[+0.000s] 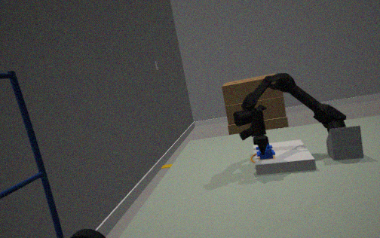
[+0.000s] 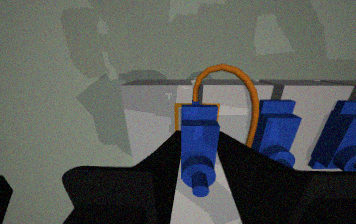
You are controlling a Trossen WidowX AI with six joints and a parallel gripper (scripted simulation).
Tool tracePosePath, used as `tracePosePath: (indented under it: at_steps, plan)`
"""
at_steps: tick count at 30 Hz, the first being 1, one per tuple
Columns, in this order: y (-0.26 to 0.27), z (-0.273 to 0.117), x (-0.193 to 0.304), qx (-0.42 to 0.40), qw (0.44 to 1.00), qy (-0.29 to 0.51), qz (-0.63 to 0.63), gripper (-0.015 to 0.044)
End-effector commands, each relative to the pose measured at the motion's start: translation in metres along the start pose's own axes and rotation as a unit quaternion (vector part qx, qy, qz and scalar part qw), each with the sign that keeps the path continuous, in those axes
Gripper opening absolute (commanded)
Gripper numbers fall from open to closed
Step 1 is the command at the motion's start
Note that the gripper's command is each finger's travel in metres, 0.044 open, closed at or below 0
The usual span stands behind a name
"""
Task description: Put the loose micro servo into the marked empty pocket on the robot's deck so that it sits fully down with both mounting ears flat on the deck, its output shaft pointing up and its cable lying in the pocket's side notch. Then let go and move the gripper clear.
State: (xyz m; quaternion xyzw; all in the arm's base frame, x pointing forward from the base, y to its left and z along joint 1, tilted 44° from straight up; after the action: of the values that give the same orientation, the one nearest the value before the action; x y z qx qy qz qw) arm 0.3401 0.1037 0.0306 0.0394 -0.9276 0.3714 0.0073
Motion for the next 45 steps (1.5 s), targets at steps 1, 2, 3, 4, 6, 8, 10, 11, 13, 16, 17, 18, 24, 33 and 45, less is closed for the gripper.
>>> tracePosePath:
  at_steps: [1,2,3,4,6,8,10,11,13,16,17,18,24,33,45]
  plan:
    - [0.000,0.004,0.000,0.002,1.000,-0.001,-0.003,0.0000]
    - [0.000,0.005,0.000,0.002,1.000,-0.001,-0.003,0.0000]
    - [0.000,0.006,0.000,0.002,1.000,-0.001,-0.003,0.0000]
    - [0.000,0.006,0.000,0.002,1.000,-0.001,-0.003,0.0000]
    - [0.000,0.008,0.000,0.002,1.000,-0.001,-0.003,0.0000]
    - [0.000,0.010,0.000,0.002,1.000,-0.001,-0.003,0.0000]
    - [0.000,0.011,0.000,0.002,1.000,-0.001,-0.003,0.0000]
    - [0.000,0.012,0.000,0.003,1.000,-0.001,-0.003,0.0000]
    - [0.000,0.014,0.000,0.003,1.000,-0.001,-0.002,0.0000]
    - [0.000,0.016,0.000,0.003,1.000,-0.001,-0.002,0.0000]
    - [0.000,0.017,0.000,0.003,1.000,-0.001,-0.002,0.0000]
    - [0.000,0.018,0.000,0.003,1.000,-0.001,-0.002,0.0000]
    - [0.000,0.016,0.000,0.003,1.000,-0.001,-0.002,0.0131]
    - [0.000,-0.016,0.001,0.002,1.000,-0.001,-0.003,0.0187]
    - [0.010,-0.049,0.043,-0.003,1.000,-0.005,-0.006,0.0345]
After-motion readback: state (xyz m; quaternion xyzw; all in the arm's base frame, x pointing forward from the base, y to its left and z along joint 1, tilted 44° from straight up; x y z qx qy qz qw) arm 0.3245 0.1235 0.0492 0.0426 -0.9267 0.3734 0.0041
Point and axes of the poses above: the point midway between the two fingers, 35 mm back from their tips, its own z axis out along the fingers, its own y axis across the jaws, x = y × z, the point moved 8 cm from there along -z, back along the fingers, and after that the axes turned 6 degrees about -z, right-handed, at the moved point
